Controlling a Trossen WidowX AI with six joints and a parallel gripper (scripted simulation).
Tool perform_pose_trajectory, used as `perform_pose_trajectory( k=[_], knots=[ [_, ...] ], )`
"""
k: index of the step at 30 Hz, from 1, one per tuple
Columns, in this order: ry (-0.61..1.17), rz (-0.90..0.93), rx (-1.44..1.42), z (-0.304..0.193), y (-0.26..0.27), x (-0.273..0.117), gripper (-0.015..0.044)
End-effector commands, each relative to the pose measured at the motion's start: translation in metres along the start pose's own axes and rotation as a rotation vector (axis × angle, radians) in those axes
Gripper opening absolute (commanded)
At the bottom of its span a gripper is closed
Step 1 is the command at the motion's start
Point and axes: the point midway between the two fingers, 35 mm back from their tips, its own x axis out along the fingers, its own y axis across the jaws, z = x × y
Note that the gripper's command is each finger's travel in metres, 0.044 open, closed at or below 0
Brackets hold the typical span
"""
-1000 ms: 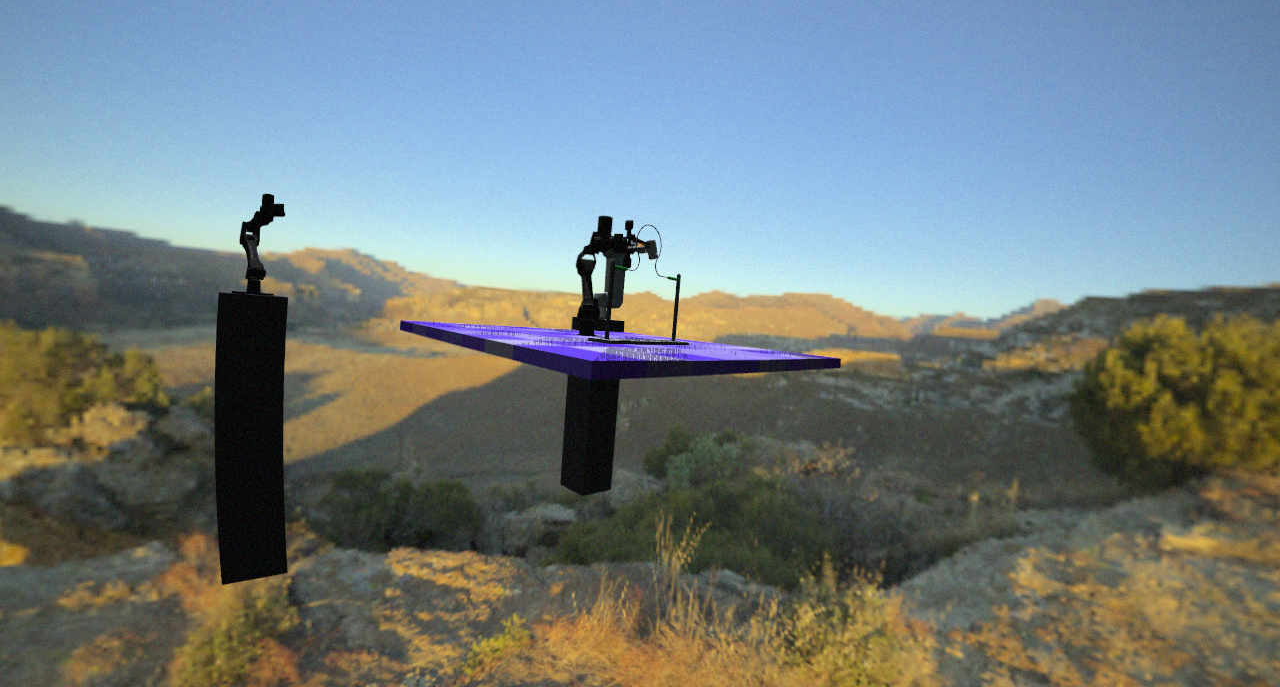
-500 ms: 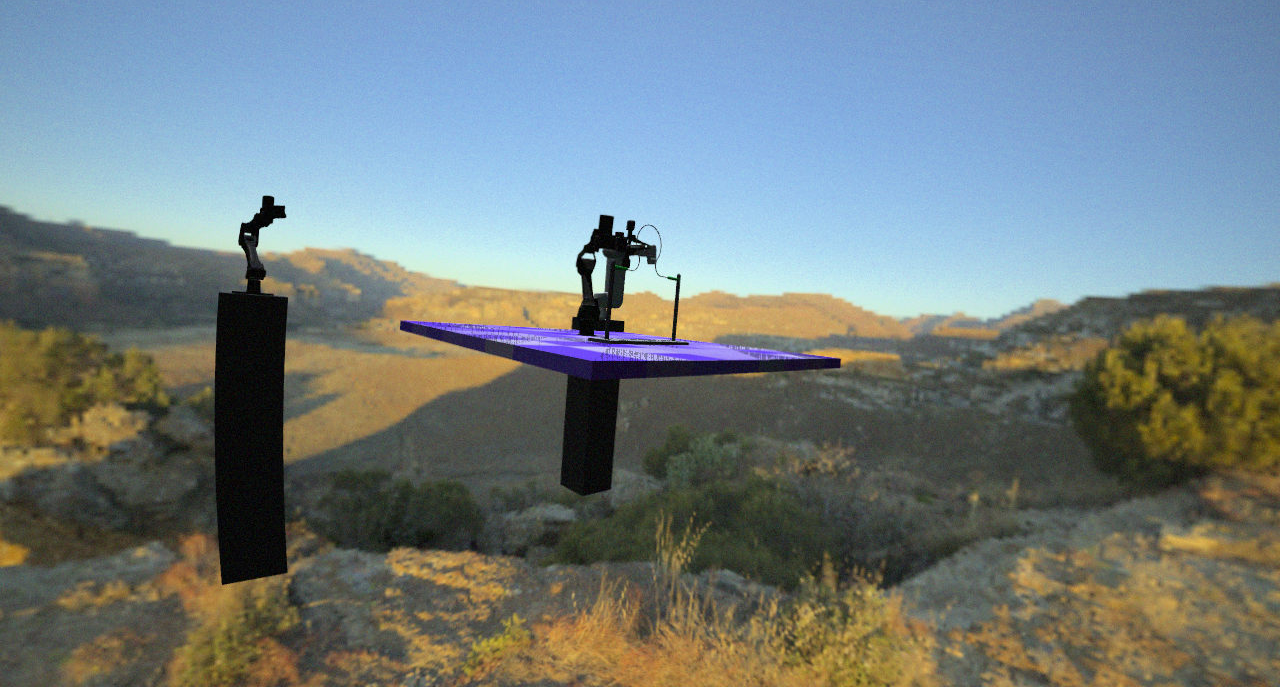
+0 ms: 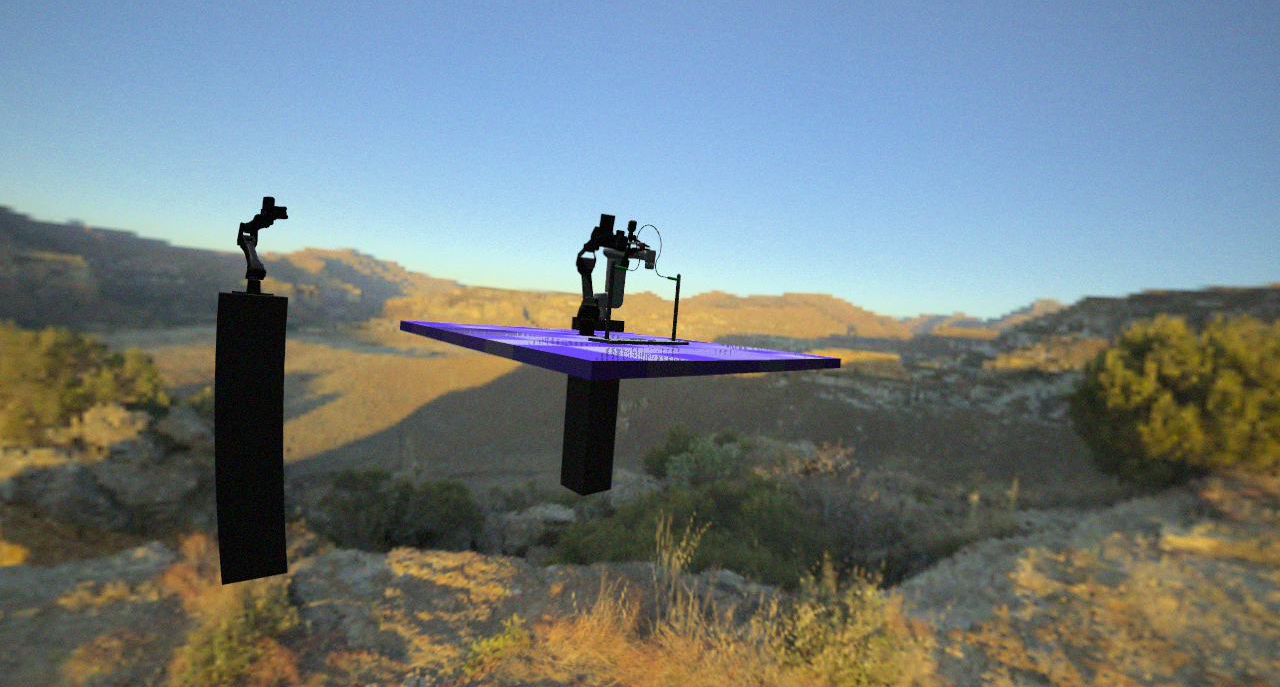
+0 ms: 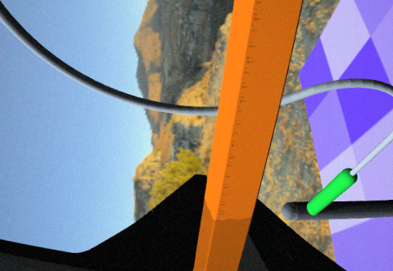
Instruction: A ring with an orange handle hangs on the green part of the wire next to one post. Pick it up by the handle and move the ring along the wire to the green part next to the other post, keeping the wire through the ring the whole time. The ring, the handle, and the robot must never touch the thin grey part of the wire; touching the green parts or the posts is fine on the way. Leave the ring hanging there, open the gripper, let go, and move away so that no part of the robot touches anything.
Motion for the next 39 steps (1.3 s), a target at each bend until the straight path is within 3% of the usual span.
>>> perform_pose_trajectory(
  k=[1,39],
  knots=[
    [-0.008,-0.017,-0.041,0.000,0.002,0.000,-0.0150],
    [-0.045,-0.202,-0.298,0.002,-0.011,0.000,-0.0150]
  ],
)
